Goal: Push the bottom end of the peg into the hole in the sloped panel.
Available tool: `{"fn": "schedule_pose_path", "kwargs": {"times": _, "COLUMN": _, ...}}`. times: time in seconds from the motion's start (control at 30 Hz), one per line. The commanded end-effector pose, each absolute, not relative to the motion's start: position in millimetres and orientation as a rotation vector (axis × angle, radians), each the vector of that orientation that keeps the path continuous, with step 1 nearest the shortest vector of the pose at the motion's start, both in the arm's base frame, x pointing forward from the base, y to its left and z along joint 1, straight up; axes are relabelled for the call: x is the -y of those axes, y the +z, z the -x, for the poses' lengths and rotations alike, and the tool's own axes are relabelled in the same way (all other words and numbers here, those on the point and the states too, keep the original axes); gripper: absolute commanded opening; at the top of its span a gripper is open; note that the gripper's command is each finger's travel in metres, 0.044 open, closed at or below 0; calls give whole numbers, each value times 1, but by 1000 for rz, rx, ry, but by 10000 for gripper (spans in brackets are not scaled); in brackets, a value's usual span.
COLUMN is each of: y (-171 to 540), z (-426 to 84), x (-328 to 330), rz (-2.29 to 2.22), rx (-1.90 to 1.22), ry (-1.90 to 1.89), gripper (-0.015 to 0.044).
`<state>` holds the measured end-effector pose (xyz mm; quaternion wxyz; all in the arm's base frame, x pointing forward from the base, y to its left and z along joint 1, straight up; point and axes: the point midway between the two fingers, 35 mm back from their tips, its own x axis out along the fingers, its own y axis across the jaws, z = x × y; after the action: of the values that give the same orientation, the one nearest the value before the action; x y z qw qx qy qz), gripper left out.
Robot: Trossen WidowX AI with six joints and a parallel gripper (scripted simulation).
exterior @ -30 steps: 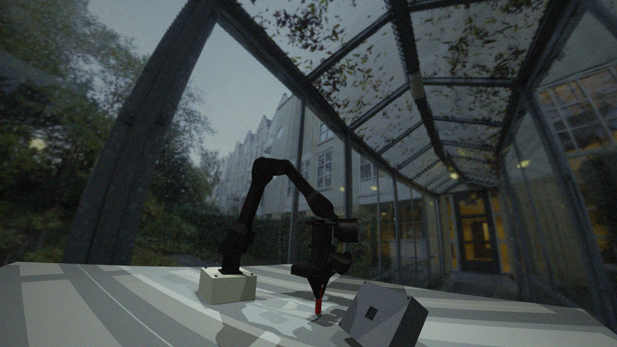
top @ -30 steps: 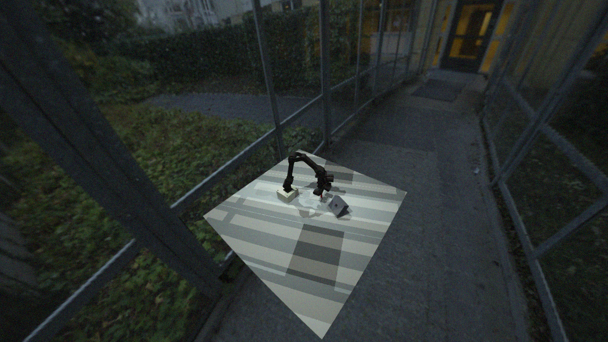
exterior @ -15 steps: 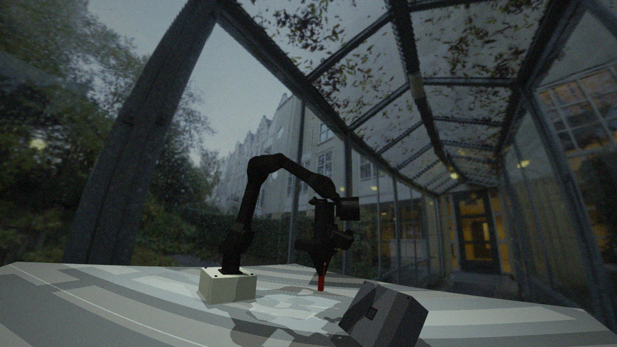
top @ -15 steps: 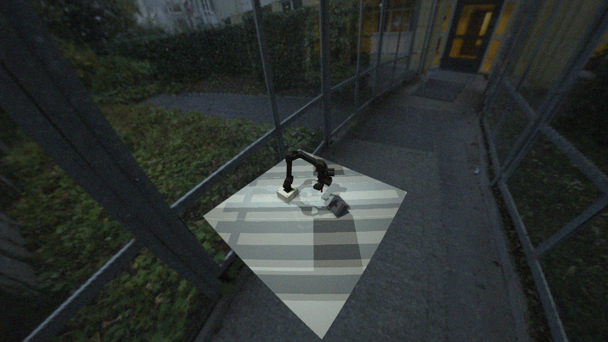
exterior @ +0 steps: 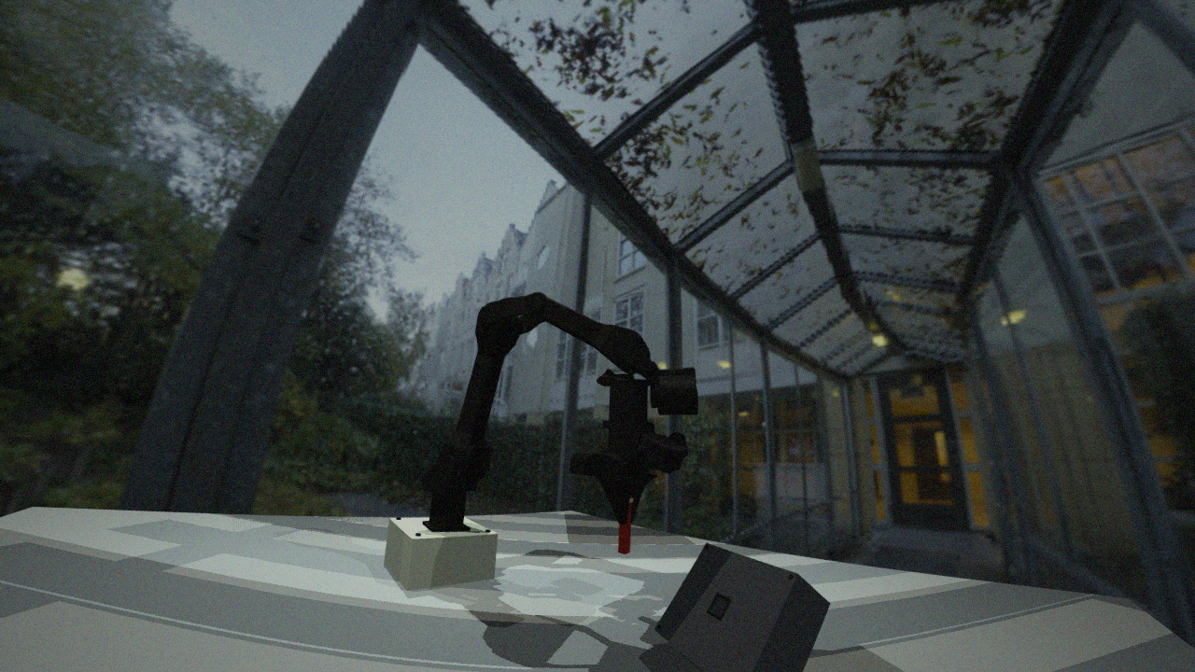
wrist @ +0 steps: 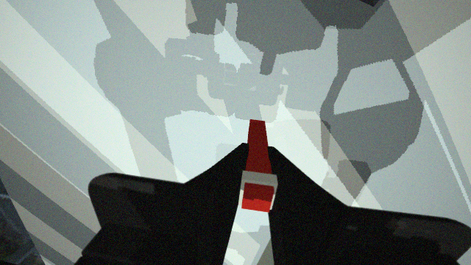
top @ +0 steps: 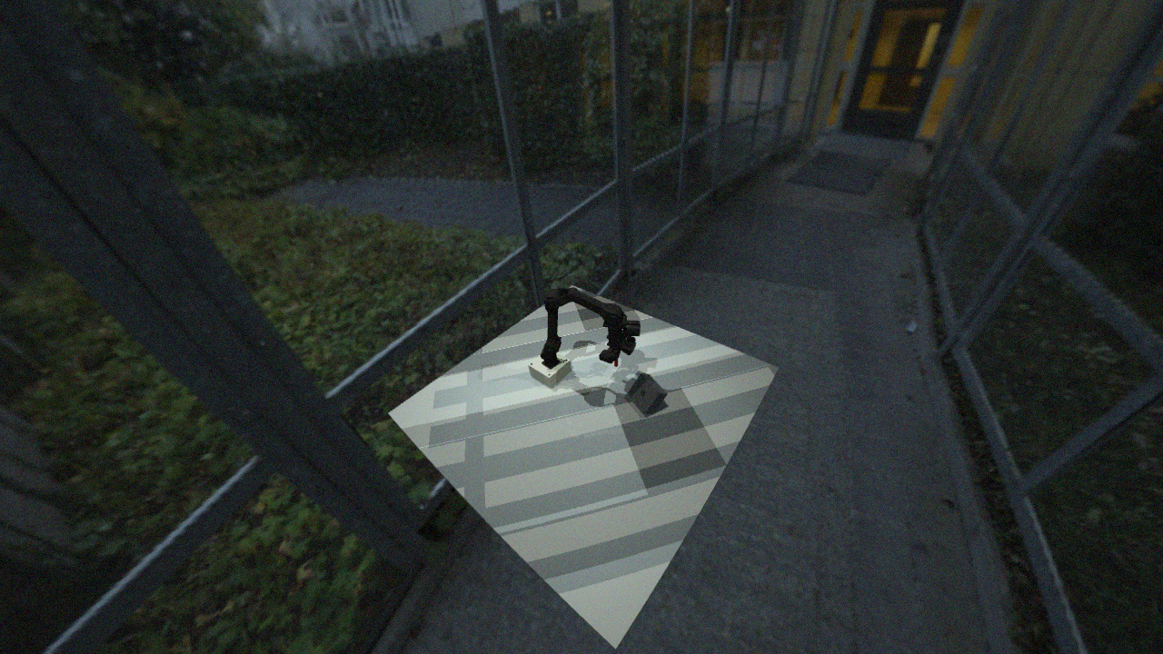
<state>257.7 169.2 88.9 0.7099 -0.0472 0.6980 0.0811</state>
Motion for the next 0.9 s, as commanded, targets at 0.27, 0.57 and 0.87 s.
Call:
{"fn": "schedule_pose_path", "kwargs": {"times": 0.27, "y": 86, "z": -267, "x": -165, "rz": 38, "rx": -1576, "ry": 199, "gripper": 0}}
{"fn": "schedule_pose_path", "kwargs": {"times": 0.57, "y": 86, "z": -274, "x": -160, "rz": -17, "rx": -1588, "ry": 212, "gripper": 0}}
{"fn": "schedule_pose_path", "kwargs": {"times": 0.87, "y": 85, "z": -282, "x": -156, "rz": -72, "rx": -1597, "ry": 225, "gripper": 0}}
